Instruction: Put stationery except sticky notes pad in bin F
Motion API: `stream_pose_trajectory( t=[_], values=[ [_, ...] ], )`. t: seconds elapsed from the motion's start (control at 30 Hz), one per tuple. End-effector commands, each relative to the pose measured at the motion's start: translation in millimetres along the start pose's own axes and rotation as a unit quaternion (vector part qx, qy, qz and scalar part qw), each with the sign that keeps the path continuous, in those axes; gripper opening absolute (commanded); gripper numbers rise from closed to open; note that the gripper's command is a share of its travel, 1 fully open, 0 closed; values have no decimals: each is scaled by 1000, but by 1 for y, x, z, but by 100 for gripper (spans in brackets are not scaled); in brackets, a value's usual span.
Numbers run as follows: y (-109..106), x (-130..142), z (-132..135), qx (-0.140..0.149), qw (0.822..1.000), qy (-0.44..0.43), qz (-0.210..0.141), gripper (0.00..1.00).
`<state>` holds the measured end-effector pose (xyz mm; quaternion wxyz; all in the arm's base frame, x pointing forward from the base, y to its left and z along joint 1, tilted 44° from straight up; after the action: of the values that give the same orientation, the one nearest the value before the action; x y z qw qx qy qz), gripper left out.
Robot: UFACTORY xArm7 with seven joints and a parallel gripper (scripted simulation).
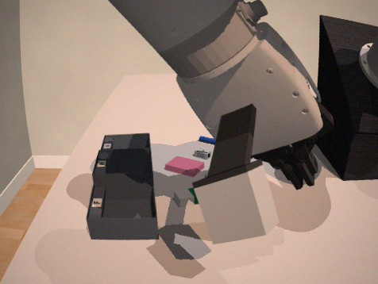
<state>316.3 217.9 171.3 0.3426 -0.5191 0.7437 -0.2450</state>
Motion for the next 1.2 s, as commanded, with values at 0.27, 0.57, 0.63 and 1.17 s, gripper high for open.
stream_pose_trajectory(
  t=[0.27, 0.57, 0.63, 1.17],
  values=[
    [-30, 48, 35, 27, 989, 120, 83, 7],
    [-46, 85, 53, 43, 967, 206, 142, 7],
    [-52, 100, 59, 49, 955, 242, 166, 7],
    [-72, 166, 78, 67, 893, 368, 252, 7]
  ],
)
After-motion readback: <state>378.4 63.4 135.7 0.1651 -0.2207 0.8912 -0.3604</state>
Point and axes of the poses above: the point where the finger pads meet when closed, its own y axis out along the fingers, its own z axis across the jaws, x = y × z, the point moved 9 cm from there along -y, back along the fingers, and after that the axes turned 3 degrees about y, right-handed, at the moved point
